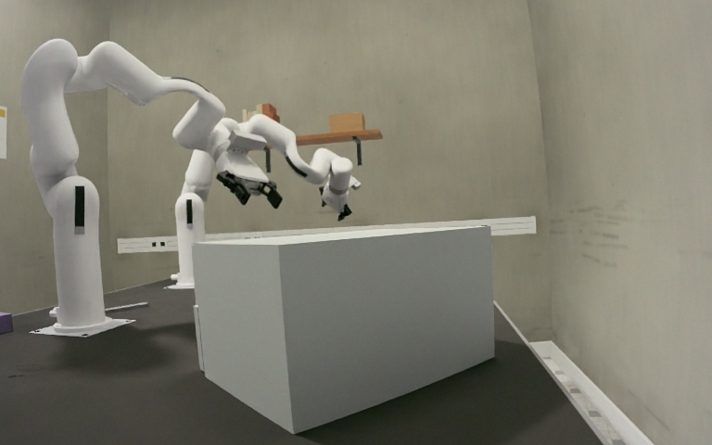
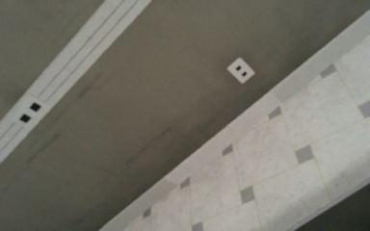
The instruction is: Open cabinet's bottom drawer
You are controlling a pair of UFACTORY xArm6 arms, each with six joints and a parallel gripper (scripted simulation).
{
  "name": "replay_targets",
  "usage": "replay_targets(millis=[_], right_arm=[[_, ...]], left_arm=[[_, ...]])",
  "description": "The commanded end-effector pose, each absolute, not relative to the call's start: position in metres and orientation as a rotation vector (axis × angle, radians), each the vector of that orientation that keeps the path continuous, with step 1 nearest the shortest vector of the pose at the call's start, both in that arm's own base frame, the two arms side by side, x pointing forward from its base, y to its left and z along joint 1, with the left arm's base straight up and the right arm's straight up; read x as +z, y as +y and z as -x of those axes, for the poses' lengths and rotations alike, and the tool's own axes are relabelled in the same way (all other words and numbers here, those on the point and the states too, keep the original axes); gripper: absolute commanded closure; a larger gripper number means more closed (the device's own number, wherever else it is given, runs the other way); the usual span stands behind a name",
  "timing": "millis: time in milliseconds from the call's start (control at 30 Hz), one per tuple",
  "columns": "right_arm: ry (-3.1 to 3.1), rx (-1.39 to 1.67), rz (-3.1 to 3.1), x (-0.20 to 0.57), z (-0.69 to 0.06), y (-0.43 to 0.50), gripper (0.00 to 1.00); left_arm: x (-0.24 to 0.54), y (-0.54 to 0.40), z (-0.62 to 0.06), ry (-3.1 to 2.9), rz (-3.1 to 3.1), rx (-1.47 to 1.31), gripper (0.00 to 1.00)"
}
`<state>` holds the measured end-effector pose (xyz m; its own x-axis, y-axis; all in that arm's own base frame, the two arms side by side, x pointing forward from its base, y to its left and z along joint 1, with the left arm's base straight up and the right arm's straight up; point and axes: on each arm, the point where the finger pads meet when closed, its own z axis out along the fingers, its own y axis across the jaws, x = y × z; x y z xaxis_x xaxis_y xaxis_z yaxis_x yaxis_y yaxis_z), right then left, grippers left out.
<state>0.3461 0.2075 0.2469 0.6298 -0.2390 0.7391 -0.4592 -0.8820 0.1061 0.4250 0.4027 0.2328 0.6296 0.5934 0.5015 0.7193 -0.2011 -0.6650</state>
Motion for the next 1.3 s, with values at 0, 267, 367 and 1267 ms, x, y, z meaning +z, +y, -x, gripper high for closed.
replay_targets(millis=[0,267,367,1267], right_arm=[[-0.617,1.012,-2.599,0.24,-0.367,0.173,0.0],[-0.714,0.917,-2.624,0.231,-0.386,0.12,0.0],[-0.758,0.887,-2.633,0.229,-0.392,0.097,0.0],[-0.968,0.839,-2.643,0.225,-0.403,-0.01,0.4]], left_arm=[[0.235,0.403,-0.426,-1.045,1.892,-0.171,0.0],[0.235,0.403,-0.426,-1.045,1.892,-0.171,0.0],[0.235,0.403,-0.426,-1.045,1.892,-0.171,0.0],[0.235,0.403,-0.426,-1.045,1.892,-0.171,0.0]])
